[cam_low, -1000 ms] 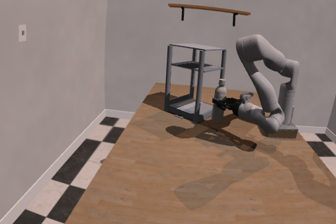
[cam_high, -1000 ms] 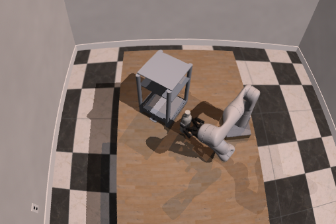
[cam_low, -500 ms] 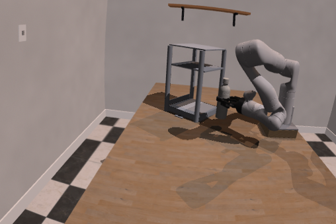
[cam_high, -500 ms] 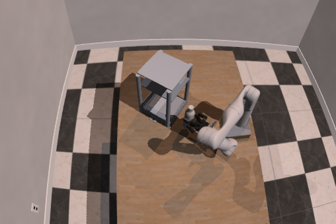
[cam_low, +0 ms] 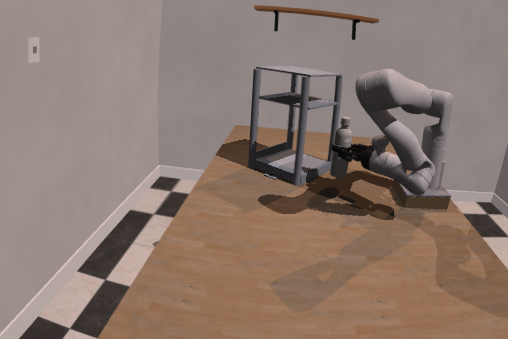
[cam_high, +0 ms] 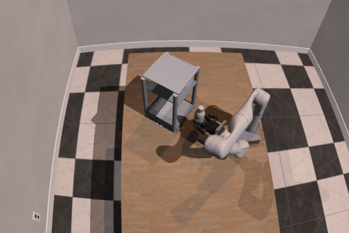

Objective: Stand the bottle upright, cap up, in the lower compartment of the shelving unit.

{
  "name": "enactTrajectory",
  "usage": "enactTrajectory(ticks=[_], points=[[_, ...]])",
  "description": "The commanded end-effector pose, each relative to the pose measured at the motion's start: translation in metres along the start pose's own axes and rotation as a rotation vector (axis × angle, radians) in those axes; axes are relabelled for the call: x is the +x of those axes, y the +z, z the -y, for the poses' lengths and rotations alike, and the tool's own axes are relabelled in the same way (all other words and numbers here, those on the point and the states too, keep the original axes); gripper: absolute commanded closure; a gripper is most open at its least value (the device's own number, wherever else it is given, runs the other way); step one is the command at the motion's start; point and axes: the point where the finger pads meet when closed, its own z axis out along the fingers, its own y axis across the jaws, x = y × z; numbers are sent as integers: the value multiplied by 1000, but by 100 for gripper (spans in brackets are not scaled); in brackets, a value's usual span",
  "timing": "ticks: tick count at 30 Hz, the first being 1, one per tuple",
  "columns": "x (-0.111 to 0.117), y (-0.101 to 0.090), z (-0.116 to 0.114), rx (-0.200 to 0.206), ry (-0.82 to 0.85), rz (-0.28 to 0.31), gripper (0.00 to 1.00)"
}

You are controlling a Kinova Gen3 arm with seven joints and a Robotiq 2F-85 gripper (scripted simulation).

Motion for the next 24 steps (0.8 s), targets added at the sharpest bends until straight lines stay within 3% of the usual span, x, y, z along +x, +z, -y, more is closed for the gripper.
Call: enactTrajectory(ticks=[1, 24], points=[[0, 1, -5, 3, -10, -1, 100], [0, 5, -29, 3, -10, -1, 100]])
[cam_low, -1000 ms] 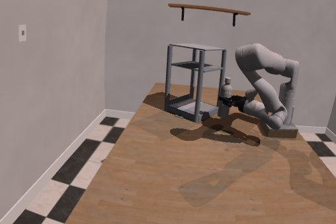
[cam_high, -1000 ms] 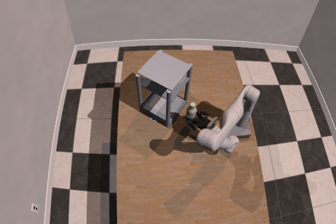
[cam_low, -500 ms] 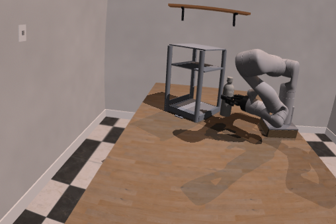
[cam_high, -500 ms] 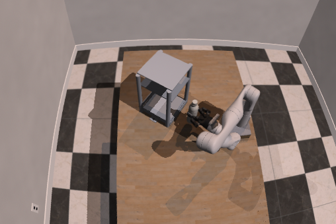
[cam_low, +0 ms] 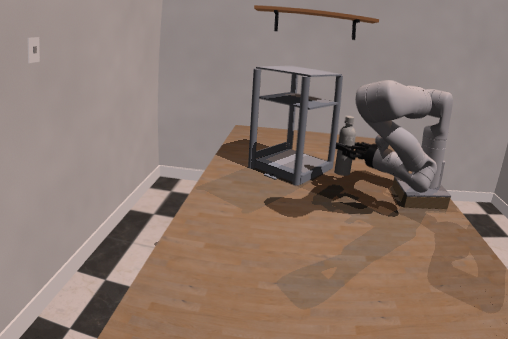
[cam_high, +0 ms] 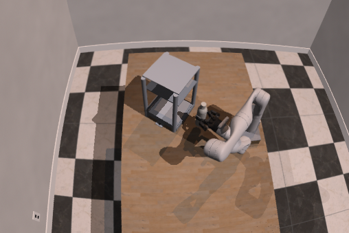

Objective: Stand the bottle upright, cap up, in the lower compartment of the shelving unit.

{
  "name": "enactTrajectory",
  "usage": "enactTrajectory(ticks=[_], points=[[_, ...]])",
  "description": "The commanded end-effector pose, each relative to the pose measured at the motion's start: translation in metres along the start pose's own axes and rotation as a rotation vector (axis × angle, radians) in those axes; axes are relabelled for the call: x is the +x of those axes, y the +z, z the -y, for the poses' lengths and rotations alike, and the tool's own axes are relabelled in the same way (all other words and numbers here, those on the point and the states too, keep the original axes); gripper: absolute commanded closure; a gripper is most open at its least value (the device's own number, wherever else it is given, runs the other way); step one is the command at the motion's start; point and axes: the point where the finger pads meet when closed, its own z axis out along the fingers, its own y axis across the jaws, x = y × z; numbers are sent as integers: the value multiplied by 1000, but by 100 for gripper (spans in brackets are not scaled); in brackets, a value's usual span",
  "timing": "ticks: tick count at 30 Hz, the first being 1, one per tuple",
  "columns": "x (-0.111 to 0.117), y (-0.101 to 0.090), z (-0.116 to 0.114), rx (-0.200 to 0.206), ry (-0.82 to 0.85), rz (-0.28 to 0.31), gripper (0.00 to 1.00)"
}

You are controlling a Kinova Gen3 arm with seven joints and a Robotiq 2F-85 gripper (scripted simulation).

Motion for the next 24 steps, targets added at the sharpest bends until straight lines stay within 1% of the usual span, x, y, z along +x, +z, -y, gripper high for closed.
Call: enactTrajectory(ticks=[1, 24], points=[[0, 0, -2, 2, -5, -1, 100], [0, 1, -5, 2, -5, -1, 100]])
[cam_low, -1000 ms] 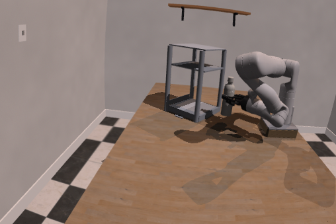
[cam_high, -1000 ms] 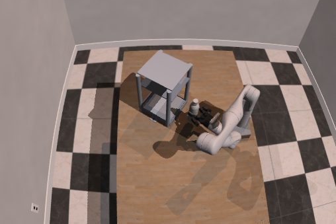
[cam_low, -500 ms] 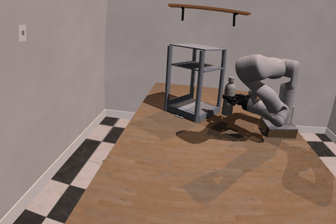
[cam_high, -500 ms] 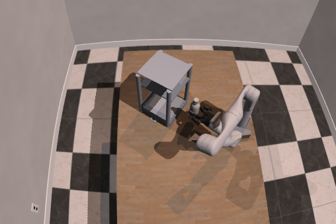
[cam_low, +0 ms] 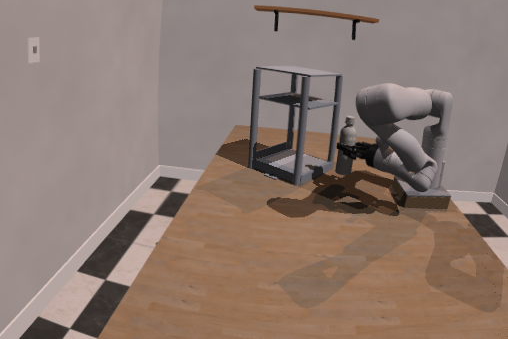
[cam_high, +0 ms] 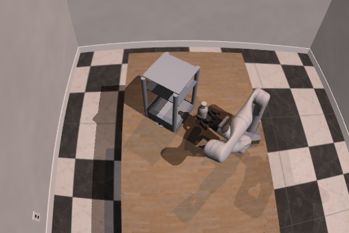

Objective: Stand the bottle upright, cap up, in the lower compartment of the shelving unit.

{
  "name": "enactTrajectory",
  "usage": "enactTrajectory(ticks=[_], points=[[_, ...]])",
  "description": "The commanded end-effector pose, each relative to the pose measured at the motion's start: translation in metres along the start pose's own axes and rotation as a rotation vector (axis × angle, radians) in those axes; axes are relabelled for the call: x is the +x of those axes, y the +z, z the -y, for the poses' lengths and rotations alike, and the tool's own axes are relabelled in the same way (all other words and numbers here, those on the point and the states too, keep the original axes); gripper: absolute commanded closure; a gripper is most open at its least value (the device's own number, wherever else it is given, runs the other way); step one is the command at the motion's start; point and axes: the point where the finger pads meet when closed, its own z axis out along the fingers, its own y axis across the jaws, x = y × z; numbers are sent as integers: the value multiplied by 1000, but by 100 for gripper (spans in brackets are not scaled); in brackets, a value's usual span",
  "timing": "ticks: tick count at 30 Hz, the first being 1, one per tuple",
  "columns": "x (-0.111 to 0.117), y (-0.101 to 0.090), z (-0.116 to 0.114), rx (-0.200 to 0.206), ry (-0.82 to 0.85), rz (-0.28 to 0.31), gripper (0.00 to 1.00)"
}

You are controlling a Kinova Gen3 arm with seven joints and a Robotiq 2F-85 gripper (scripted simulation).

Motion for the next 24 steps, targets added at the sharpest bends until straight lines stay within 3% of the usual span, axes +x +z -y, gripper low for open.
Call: enactTrajectory(ticks=[1, 24], points=[[1, 0, 0, 0, 0, -1, 100], [1, 14, 3, 0, 0, -1, 100]])
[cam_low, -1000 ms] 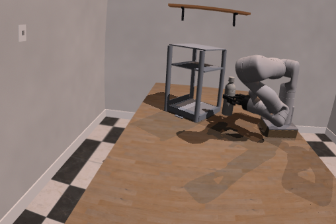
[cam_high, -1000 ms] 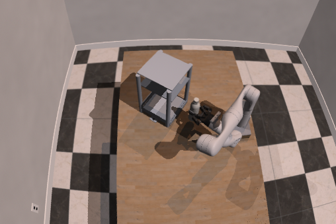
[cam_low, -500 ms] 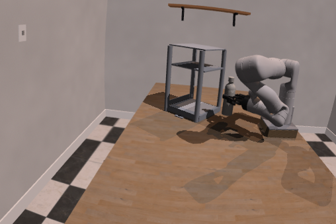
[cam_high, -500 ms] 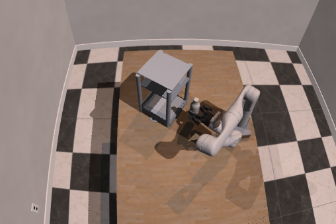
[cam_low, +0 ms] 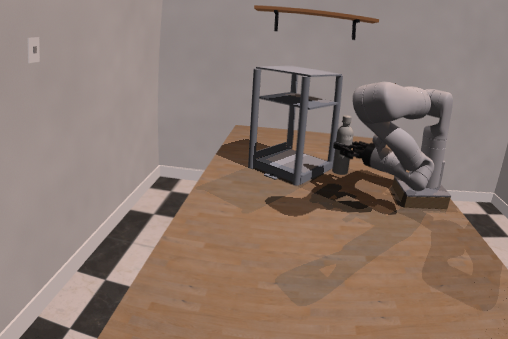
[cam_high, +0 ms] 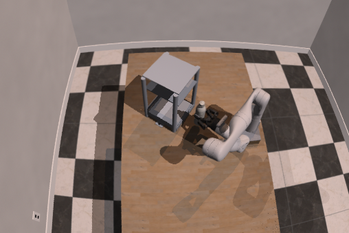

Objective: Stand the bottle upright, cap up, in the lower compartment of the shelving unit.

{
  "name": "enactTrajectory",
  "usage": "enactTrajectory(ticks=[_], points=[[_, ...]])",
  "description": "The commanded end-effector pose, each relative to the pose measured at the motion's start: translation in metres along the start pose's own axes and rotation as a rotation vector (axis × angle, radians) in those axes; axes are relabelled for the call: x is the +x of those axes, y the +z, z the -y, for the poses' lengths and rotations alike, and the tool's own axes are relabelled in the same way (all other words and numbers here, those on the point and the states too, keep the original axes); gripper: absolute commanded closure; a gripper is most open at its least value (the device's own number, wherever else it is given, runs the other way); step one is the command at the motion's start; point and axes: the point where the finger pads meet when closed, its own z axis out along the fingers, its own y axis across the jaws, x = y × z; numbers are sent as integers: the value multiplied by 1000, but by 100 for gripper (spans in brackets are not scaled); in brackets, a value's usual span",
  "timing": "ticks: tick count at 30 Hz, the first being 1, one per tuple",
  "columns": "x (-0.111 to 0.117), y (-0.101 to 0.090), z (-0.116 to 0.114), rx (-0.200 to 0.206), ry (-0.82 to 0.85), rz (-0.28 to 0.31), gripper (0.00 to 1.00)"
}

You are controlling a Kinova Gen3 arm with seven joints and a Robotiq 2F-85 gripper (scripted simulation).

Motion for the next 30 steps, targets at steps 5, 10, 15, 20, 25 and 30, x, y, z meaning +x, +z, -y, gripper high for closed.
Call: enactTrajectory(ticks=[5, 10, 15, 20, 25, 30], points=[[1, 13, 1, -6, 2, -3, 100], [1, 20, 2, -6, 2, -3, 100], [1, 32, 4, -6, 2, -3, 100], [2, 46, 6, -6, 2, -3, 100], [2, 61, 9, -6, 2, -3, 100], [2, 70, 10, -6, 2, -3, 100]])
